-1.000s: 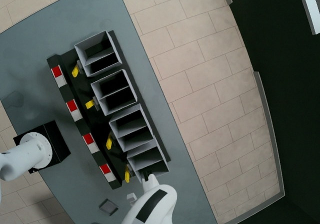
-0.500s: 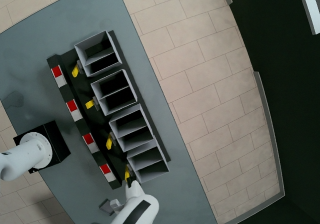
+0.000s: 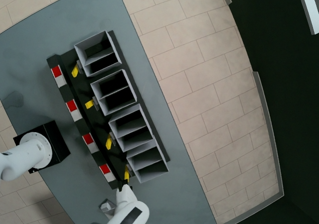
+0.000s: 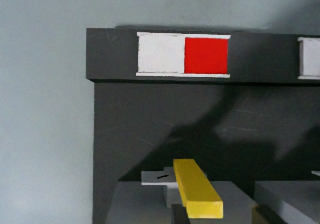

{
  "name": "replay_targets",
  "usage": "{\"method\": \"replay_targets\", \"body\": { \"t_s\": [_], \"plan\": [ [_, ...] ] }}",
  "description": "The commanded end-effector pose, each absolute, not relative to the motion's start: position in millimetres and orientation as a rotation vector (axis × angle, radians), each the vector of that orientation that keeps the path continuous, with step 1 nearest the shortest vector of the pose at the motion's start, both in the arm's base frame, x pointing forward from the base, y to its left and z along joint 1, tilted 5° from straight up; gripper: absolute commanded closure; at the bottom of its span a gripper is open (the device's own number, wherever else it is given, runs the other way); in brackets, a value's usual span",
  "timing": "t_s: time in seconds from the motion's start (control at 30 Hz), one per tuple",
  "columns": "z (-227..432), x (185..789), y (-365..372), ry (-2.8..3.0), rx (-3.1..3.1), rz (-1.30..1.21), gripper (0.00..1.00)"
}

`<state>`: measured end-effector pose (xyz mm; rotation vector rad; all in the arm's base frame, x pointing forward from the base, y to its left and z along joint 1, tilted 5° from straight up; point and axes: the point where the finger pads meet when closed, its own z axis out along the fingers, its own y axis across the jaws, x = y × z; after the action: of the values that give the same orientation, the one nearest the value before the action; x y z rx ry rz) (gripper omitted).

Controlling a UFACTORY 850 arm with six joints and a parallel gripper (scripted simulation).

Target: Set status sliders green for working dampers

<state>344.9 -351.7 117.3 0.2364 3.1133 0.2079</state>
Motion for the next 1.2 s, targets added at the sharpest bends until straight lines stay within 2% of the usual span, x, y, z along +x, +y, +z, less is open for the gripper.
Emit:
{"method": "replay_targets", "body": {
  "t_s": [0.0,0.7,1.17],
  "plan": [
    [117.9,345.0,-352.3,3.112,0.236,0.206,0.61],
    [106.5,345.0,-351.0,3.111,0.235,0.208,0.61],
    [75.5,345.0,-347.4,3.111,0.235,0.208,0.61]
  ]
}}
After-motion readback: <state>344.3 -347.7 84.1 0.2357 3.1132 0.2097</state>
